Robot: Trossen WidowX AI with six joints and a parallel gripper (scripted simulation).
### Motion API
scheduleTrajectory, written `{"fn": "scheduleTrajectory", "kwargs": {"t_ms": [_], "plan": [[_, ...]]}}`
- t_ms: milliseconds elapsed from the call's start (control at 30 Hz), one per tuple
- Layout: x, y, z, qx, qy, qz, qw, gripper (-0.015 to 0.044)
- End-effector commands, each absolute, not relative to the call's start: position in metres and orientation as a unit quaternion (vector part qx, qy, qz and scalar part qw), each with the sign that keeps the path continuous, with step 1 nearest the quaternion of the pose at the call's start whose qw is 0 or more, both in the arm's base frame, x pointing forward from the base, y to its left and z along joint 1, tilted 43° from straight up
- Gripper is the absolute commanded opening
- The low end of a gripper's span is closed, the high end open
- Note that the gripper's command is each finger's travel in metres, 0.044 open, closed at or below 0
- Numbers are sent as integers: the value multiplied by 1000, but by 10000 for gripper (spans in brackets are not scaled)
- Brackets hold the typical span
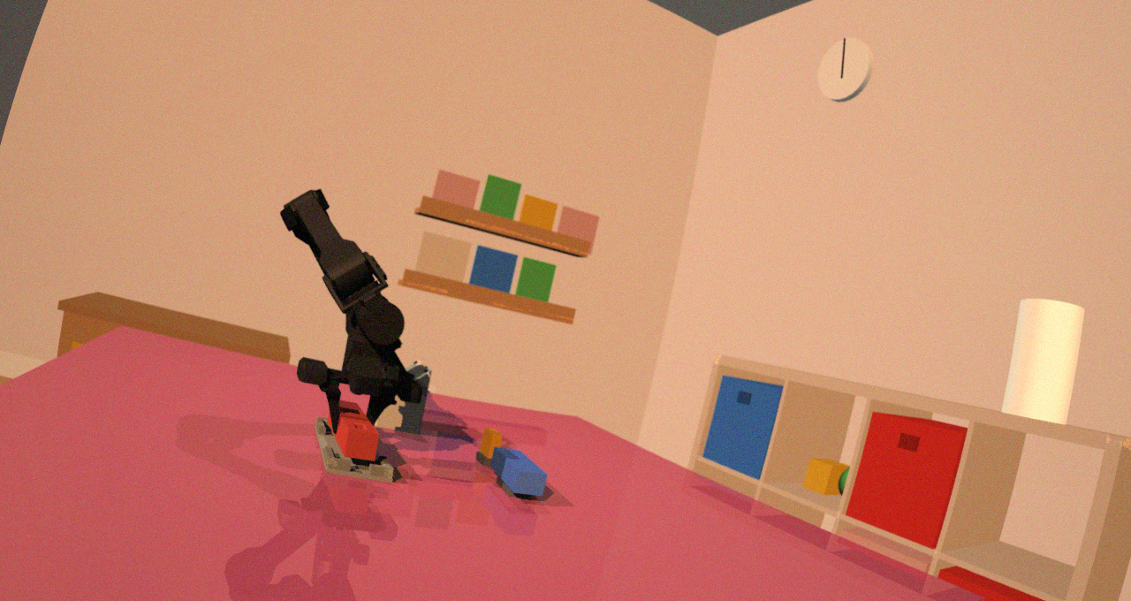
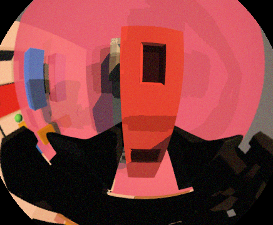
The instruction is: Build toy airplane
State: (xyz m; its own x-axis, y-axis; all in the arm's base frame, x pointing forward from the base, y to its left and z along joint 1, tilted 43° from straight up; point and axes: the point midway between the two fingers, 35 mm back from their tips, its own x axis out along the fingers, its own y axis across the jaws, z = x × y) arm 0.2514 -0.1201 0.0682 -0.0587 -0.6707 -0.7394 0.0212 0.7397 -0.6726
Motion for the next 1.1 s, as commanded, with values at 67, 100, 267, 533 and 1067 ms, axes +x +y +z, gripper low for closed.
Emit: {"fn": "scheduleTrajectory", "kwargs": {"t_ms": [67,100,267,533,1067], "plan": [[252,-120,68,-240,676,-270,643,190],[252,-120,68,-240,676,-270,643,217],[252,-120,68,-240,676,-270,643,348],[252,-120,68,-240,676,-270,643,440],[261,-47,146,-242,675,-267,644,440]]}}
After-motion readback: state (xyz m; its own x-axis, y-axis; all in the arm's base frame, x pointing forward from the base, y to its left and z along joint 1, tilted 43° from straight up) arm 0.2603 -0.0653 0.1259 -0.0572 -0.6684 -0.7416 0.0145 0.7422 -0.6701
